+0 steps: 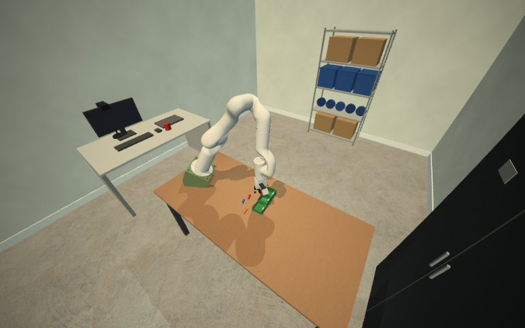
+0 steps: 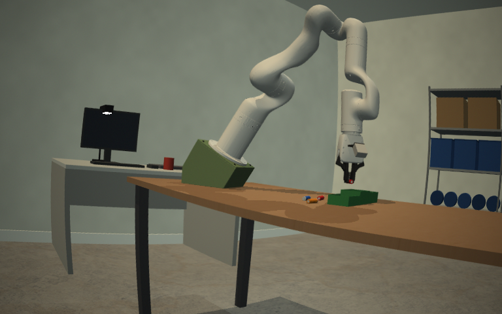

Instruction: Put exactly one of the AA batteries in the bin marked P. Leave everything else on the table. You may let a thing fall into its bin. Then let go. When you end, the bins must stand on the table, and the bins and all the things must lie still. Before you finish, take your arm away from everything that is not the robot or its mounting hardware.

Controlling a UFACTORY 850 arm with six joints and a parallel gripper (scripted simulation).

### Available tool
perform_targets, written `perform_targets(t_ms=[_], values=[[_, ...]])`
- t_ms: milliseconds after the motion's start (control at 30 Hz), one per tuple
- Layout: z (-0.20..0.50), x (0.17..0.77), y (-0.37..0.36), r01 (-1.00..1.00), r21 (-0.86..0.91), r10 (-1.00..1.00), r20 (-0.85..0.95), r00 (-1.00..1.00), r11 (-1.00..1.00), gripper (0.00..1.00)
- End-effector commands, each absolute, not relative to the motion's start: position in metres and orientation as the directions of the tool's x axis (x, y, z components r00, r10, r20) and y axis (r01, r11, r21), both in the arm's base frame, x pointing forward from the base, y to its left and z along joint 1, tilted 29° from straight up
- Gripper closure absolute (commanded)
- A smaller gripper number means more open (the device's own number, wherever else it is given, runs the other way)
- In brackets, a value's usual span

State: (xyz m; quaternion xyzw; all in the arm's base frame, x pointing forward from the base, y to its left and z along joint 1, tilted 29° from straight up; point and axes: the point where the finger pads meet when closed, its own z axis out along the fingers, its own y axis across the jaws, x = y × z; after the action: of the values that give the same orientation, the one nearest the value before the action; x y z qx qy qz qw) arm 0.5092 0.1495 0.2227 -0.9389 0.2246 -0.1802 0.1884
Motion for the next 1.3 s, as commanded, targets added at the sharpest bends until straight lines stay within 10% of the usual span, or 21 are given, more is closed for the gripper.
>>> perform_targets(t_ms=[0,1267], values=[[0.231,0.514,0.168,-0.235,-0.386,-0.361,0.297,0.884,-0.892,1.0],[0.252,0.525,0.219,0.563,0.005,0.488,0.505,0.712,-0.826,1.0]])
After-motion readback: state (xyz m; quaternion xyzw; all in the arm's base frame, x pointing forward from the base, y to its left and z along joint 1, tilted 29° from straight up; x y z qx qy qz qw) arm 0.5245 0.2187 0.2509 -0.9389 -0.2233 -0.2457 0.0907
